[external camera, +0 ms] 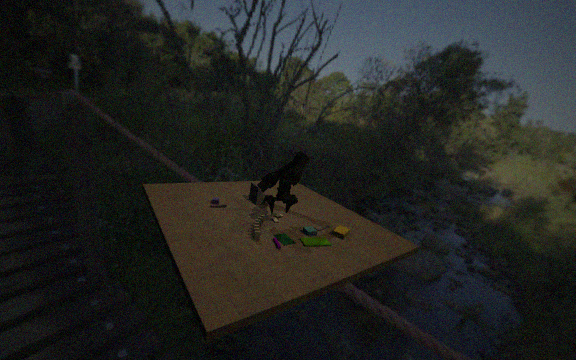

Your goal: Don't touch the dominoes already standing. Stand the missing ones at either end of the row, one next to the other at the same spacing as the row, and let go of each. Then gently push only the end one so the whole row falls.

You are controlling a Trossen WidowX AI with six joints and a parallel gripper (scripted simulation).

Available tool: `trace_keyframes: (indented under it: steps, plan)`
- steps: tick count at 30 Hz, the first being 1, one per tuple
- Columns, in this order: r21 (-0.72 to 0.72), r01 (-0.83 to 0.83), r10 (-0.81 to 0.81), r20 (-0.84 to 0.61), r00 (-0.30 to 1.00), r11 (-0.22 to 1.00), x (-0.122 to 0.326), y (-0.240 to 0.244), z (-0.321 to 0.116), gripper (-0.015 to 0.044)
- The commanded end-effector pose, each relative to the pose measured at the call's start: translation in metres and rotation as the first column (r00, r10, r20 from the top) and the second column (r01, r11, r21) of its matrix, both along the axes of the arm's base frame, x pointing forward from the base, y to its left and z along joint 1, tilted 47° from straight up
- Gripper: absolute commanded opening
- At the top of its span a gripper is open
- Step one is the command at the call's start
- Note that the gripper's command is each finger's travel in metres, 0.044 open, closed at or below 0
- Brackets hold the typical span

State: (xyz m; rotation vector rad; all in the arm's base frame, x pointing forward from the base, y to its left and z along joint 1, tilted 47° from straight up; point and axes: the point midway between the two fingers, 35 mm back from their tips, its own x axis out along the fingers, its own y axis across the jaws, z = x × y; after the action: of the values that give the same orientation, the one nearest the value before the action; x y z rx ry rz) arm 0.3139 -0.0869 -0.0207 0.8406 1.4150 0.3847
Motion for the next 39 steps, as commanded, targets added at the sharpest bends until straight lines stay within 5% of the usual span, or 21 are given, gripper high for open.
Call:
trace_keyframes:
  steps: [1,24,36,39]
  plan:
    - [0.024,-0.008,0.008,-0.030,1.000,1.000,-0.003,0.030,-0.025,0.0440]
    - [0.027,-0.008,0.009,-0.030,1.000,1.000,-0.004,0.051,-0.043,0.0440]
    - [0.027,-0.008,0.009,-0.030,1.000,1.000,-0.004,0.051,-0.043,0.0125]
    - [0.027,-0.008,0.009,-0.030,1.000,1.000,-0.004,0.051,-0.043,0.0107]
